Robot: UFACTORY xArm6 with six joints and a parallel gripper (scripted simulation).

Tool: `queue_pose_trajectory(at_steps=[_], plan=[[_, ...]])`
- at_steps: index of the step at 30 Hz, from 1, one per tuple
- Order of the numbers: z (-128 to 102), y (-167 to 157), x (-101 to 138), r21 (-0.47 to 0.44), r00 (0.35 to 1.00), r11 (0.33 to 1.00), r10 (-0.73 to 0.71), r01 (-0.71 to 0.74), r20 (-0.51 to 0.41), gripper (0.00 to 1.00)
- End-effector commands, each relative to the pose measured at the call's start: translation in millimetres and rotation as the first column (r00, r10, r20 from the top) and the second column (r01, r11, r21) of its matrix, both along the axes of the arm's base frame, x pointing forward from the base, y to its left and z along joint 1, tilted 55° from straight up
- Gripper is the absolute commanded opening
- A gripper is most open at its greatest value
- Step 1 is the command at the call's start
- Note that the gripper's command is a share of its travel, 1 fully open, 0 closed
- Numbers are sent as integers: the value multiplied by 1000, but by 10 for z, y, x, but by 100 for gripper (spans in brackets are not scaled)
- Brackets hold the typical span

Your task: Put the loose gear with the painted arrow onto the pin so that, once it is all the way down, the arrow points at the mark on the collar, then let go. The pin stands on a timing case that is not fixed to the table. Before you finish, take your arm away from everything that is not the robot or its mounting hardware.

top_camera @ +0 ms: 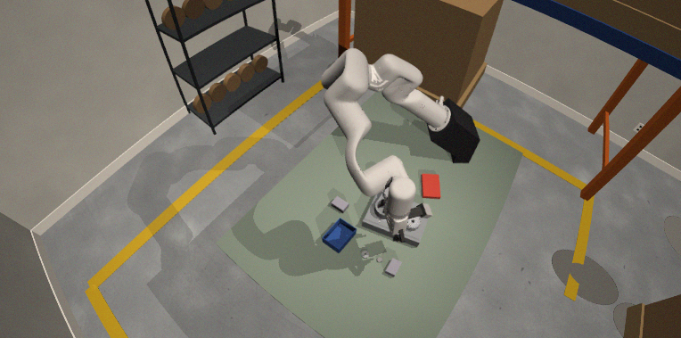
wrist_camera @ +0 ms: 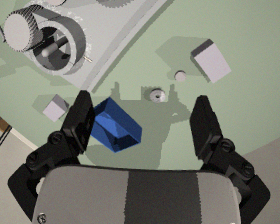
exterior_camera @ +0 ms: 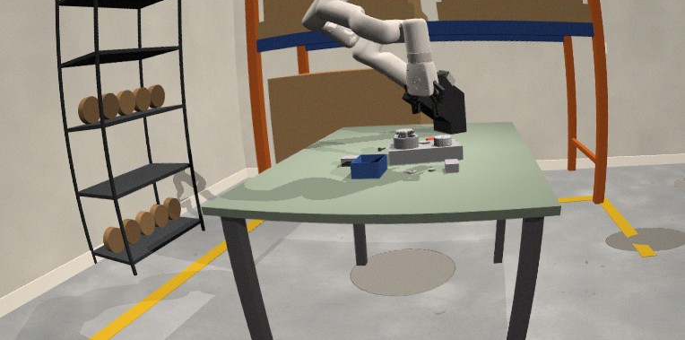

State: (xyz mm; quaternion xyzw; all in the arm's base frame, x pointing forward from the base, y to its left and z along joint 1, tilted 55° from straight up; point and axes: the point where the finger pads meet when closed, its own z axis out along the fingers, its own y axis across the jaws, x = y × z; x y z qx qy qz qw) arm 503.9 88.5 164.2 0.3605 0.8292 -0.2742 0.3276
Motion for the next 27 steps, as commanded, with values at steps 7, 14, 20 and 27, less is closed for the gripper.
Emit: queue_pose_trajectory(at_steps=[7,14,20,27], plan=[[-842,-60,-665,-177,862,889,333,-422,-382,100],[-943,-85,-771,-187,809,848,373,-496,-455,100],[-943,-85,-771,-187,809,848,373,-496,-455,100],[-943,-85,-771,-187,809,848,372,-495,-455,100]])
